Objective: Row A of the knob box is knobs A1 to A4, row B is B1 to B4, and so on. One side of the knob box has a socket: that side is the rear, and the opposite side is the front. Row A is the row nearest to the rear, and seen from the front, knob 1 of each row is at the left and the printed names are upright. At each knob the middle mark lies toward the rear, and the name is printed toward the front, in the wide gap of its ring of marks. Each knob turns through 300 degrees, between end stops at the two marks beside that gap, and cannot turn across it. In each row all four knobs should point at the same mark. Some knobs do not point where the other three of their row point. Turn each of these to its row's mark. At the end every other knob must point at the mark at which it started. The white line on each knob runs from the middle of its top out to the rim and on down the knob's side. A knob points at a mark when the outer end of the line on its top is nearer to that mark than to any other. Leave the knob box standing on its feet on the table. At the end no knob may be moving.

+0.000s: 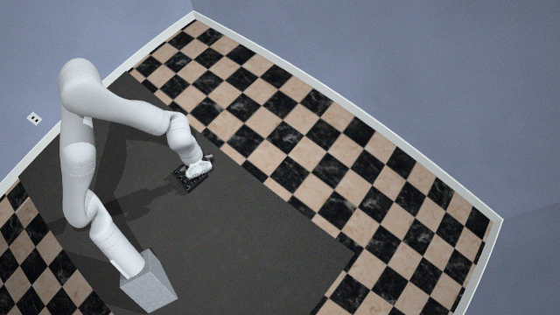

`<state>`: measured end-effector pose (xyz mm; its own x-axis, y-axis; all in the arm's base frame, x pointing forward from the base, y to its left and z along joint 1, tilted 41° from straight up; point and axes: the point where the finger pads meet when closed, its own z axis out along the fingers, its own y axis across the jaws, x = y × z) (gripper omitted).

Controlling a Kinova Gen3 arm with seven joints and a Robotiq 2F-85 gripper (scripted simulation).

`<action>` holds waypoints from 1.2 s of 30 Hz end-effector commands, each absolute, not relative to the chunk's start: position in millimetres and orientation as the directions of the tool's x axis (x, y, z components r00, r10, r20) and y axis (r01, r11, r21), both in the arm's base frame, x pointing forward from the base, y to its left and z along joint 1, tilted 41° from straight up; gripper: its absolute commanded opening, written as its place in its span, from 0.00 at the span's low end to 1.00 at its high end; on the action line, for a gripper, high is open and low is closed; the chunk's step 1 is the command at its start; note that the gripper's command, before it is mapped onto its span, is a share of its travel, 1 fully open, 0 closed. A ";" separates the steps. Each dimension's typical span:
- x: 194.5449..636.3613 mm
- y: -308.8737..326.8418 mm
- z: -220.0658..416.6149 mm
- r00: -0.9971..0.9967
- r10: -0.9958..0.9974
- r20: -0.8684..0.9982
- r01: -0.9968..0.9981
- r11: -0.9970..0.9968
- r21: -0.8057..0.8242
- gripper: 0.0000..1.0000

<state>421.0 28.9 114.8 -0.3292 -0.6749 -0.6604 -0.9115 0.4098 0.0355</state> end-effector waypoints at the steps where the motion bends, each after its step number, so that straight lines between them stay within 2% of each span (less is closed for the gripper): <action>1: 422.5 27.1 113.9 -0.322 -0.680 -0.659 -0.913 0.406 0.027 0.19; 36: 423.3 29.1 110.6 -0.323 -0.681 -0.658 -0.913 0.408 0.026 0.19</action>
<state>422.7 29.5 112.9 -0.3296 -0.6751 -0.6600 -0.9106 0.4119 0.0334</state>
